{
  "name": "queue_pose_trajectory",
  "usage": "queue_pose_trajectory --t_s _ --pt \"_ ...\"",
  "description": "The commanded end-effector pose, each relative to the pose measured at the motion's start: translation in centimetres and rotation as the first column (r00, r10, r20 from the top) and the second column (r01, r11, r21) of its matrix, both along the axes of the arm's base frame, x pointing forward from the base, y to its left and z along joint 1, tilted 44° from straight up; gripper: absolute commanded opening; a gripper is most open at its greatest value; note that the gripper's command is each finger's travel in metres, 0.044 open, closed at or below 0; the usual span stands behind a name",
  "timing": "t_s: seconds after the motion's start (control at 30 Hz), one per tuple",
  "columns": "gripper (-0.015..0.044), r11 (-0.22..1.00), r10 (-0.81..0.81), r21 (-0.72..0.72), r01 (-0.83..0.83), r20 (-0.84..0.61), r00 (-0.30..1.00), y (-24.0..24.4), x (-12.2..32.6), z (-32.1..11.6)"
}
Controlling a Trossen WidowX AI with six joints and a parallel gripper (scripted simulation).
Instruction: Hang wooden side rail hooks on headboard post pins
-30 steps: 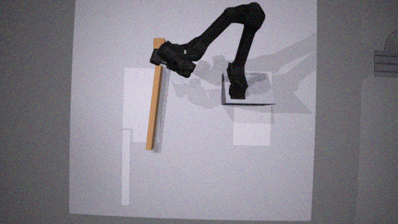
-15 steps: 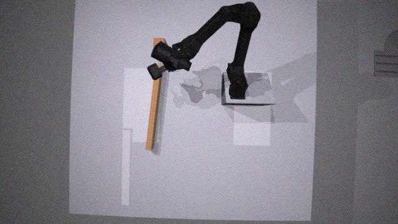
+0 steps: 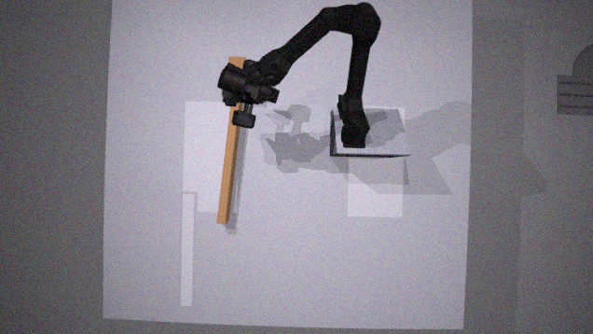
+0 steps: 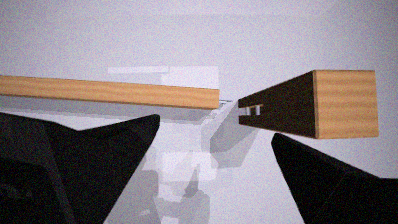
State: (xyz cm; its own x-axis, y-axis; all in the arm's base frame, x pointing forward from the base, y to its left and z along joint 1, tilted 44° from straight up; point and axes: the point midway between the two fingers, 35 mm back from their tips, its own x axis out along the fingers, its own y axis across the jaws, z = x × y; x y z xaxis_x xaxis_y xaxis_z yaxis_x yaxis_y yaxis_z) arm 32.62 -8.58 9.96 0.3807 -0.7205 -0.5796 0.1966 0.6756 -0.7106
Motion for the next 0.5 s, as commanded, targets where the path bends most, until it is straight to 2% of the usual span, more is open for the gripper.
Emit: queue_pose_trajectory --t_s 0.0,0.23,0.47 --pt "0.0440 0.842 0.286 -0.116 -0.527 -0.732 0.618 -0.50 0.36 -0.18" --pt "0.0440 0.713 0.280 -0.007 -0.701 -0.914 0.294 -0.84 0.45 0.23" --pt "0.0440 0.573 0.205 0.174 -0.801 -0.977 -0.066 -1.17 0.53 0.65"
